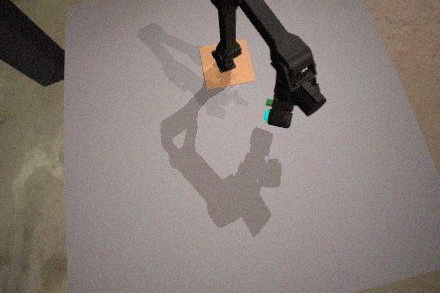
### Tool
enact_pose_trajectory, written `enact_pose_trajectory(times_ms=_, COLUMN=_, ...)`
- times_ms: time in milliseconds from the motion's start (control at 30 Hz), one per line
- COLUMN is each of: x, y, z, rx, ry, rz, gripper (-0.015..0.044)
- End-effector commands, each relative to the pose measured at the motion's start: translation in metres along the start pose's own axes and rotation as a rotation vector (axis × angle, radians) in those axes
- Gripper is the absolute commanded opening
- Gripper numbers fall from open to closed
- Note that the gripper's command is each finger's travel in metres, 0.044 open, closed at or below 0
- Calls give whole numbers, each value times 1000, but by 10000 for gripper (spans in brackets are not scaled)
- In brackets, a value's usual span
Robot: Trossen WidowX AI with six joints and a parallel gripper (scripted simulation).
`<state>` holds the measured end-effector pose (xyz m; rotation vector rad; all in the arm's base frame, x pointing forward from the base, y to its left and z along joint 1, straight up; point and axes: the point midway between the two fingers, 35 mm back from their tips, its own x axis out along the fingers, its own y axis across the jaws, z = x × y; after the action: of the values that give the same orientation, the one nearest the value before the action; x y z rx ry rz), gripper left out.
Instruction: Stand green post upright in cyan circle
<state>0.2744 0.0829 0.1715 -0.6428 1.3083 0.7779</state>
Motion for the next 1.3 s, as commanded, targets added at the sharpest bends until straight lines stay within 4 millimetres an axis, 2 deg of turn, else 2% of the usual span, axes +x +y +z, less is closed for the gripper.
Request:
enact_pose_trajectory(times_ms=0, x=2, y=-1, z=0, rx=19, ry=-27, rz=7, gripper=22)
enact_pose_trajectory(times_ms=1267, x=16, y=-14, z=10, rx=119, ry=-301, rz=48, gripper=22)
